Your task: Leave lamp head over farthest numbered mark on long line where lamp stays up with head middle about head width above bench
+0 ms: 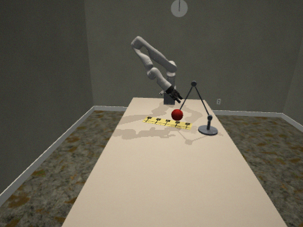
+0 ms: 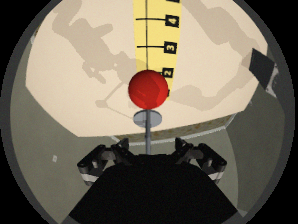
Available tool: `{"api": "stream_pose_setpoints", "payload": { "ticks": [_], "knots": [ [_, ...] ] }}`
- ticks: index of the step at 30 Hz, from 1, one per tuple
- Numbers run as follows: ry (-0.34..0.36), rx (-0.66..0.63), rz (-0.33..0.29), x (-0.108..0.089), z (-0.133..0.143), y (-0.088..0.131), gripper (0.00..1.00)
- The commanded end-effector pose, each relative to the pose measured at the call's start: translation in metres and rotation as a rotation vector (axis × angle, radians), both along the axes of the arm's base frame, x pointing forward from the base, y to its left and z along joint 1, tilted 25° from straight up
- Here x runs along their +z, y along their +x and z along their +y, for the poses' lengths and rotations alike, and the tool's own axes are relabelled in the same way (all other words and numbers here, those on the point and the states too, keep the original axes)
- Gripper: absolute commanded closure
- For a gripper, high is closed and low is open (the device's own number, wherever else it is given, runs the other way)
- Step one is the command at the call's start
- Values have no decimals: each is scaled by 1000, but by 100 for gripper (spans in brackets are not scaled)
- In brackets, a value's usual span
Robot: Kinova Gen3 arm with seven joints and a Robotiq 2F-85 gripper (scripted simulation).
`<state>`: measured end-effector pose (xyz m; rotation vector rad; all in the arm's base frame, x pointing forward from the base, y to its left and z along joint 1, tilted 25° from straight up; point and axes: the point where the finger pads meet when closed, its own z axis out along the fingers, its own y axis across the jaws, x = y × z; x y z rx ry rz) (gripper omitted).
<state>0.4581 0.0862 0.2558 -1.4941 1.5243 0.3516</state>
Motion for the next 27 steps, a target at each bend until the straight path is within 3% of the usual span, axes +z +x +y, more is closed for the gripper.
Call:
{"api": "stream_pose_setpoints", "payload": {
  "ticks": [1, 21, 27],
  "knots": [
    [-9, -29, -5, 7, -21, -2, 0],
    [-2, -5, -3, 45, -66, -37, 0],
    [-1, 0, -2, 46, -69, -37, 0]
  ]
}}
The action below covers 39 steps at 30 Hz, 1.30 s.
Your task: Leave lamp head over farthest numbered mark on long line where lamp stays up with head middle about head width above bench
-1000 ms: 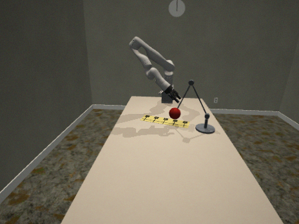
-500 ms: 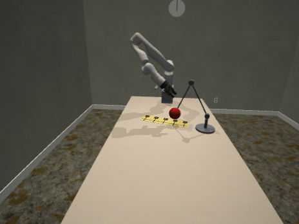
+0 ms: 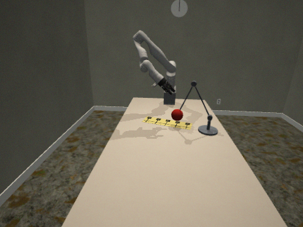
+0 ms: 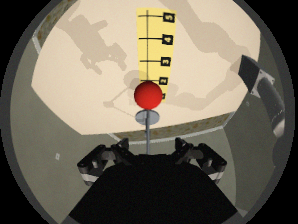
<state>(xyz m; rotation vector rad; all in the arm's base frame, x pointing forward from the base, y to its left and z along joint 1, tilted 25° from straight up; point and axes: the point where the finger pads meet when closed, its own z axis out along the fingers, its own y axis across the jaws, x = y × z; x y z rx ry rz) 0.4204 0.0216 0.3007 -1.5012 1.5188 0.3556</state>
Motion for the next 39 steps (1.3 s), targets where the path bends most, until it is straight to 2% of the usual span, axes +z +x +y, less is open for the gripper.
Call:
{"api": "stream_pose_setpoints", "payload": {
  "ticks": [1, 11, 39],
  "knots": [
    [0, -7, -2, 1, -6, 1, 0],
    [2, 6, 0, 3, -13, 1, 0],
    [1, 7, 0, 3, -13, 0, 0]
  ]
}}
